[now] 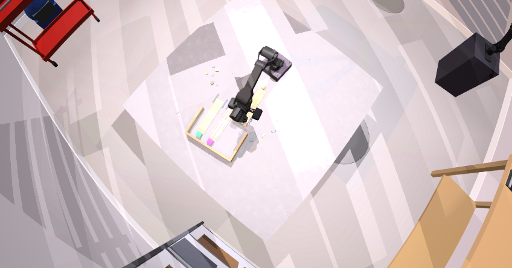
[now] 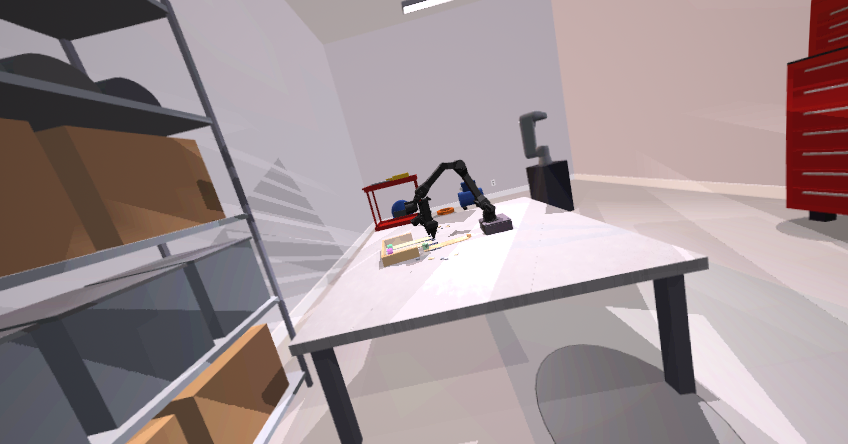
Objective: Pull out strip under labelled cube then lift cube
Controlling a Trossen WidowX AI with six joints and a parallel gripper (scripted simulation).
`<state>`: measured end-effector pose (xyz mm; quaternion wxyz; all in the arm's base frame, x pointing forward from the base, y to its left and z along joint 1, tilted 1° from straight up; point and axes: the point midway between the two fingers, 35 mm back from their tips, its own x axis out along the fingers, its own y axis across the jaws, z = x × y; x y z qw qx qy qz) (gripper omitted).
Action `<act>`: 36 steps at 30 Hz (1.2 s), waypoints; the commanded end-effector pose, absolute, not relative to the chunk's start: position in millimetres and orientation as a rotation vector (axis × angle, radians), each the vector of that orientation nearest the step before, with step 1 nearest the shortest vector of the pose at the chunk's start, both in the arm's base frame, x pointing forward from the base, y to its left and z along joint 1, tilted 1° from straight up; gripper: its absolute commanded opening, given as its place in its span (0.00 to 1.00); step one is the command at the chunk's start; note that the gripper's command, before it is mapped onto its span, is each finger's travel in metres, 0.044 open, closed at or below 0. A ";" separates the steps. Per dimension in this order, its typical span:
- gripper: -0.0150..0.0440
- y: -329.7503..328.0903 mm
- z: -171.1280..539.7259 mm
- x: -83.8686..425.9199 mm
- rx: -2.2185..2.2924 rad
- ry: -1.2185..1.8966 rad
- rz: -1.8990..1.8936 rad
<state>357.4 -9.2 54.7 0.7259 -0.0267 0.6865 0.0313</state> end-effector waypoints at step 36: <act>0.68 -12.5 22.7 405.2 -0.064 1.511 0.070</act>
